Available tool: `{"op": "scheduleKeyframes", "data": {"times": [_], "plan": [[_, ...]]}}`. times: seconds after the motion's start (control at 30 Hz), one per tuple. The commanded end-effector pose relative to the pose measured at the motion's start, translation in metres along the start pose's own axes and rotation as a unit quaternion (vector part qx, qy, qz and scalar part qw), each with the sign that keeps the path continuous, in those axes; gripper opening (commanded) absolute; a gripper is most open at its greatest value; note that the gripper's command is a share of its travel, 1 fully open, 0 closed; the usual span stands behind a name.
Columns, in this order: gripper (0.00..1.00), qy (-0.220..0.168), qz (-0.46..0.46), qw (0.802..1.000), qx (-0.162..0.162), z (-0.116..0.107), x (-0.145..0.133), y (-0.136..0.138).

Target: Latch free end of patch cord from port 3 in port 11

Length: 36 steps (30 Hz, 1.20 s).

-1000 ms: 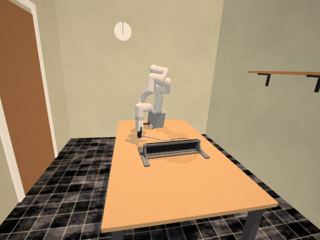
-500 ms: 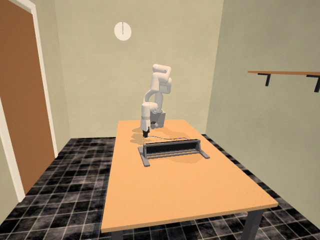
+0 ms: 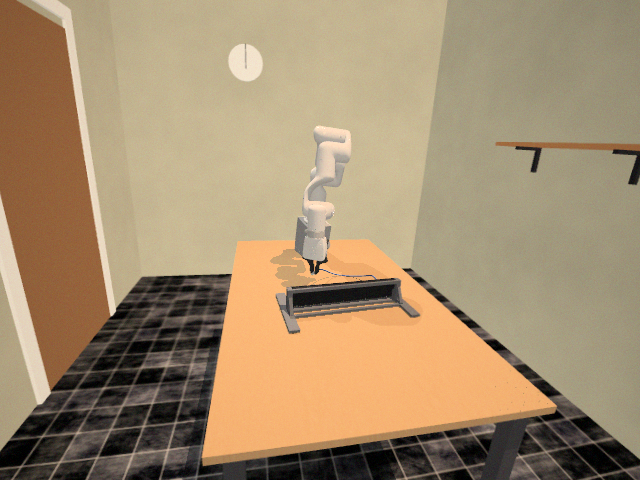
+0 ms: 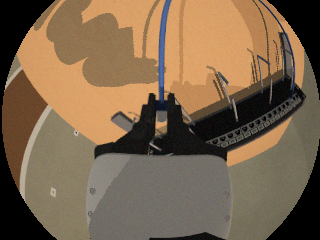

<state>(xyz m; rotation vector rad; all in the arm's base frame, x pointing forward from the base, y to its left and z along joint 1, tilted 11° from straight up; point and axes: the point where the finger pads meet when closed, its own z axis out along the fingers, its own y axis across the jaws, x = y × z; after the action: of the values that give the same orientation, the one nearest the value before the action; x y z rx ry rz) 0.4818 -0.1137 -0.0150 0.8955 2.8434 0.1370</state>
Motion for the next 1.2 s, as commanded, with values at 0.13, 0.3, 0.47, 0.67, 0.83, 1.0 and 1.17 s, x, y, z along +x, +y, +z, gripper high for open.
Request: {"op": "scheduleKeyframes", "data": {"times": [0.13,0.3,0.47,0.67,0.83,1.0,1.17], "plan": [[0.00,-0.001,-0.161,0.987,0.000,-0.012,0.011,0.067],[0.00,-0.001,-0.244,0.970,0.000,-0.017,0.018,0.101],[0.00,-0.001,-0.275,0.962,0.000,-0.019,0.020,0.114],[0.00,-0.001,-0.305,0.952,0.001,-0.021,0.023,0.127],[0.00,-0.001,-0.309,0.951,0.001,-0.022,0.024,0.129],[0.00,-0.001,-0.309,0.951,0.001,-0.022,0.024,0.129],[0.00,-0.001,-0.309,0.951,0.001,-0.022,0.023,0.129]]}}
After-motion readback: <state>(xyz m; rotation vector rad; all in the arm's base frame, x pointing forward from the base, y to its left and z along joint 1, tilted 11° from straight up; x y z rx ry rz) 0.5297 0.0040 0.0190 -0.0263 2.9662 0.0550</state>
